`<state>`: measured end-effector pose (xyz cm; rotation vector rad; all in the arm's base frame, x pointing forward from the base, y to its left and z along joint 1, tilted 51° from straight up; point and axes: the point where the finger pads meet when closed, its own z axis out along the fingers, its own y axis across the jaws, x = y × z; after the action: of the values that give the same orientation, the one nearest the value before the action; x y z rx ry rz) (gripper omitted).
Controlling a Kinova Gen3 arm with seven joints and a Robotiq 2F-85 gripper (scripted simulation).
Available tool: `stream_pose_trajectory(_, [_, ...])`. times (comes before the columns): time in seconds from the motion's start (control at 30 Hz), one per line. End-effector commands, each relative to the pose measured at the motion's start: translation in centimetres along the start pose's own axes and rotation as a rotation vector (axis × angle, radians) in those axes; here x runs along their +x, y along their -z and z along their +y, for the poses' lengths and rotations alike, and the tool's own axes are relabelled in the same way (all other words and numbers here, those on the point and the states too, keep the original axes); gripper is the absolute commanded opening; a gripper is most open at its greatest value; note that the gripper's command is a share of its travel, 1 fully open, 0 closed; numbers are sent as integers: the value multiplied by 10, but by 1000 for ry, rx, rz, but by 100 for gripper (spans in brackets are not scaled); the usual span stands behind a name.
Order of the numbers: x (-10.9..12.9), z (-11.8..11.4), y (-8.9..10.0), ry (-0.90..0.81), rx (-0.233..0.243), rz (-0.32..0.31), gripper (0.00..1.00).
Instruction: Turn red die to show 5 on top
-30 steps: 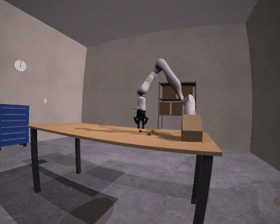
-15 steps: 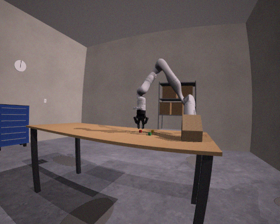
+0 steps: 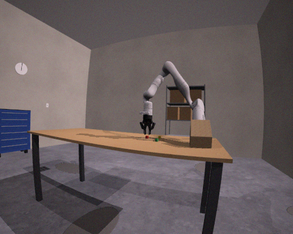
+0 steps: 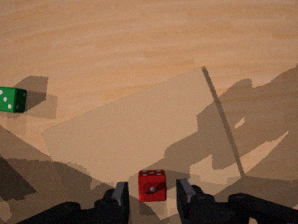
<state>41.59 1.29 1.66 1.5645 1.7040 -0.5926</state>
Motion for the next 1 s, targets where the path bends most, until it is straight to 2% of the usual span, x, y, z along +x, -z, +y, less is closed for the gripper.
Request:
stream_pose_trajectory(0.0, [-1, 0, -1, -5, -1, 2, 35])
stream_pose_trajectory(0.17, [-1, 0, 9, -5, -1, 2, 35])
stream_pose_trajectory(0.5, [-1, 0, 45, -5, -1, 2, 35])
stream_pose_trajectory(0.83, [-1, 0, 50, -5, -1, 0, 35])
stream_pose_trajectory(0.97, [0, 0, 49, -4, 1, -25, 35])
